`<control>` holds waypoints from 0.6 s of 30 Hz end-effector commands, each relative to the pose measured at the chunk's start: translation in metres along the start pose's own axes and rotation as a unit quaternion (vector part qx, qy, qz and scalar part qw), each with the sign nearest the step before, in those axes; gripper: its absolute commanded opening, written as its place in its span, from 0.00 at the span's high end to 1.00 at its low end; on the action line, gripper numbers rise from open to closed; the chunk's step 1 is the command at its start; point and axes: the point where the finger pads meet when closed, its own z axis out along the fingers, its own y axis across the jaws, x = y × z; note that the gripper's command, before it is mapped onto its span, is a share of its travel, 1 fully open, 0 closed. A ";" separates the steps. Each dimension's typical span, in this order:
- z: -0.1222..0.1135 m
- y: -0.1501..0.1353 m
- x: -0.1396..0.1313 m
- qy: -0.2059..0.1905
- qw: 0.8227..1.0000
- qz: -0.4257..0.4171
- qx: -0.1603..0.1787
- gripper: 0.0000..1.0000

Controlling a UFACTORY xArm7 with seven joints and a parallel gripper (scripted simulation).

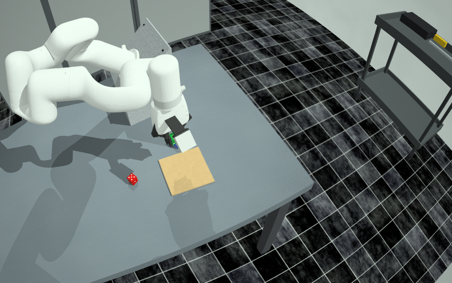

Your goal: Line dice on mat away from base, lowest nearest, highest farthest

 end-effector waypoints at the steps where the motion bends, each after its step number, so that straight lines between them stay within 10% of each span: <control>1: 0.005 -0.001 0.001 0.002 1.000 0.000 0.001 0.79; 18: 0.071 -0.001 0.001 0.002 1.000 0.000 0.001 0.79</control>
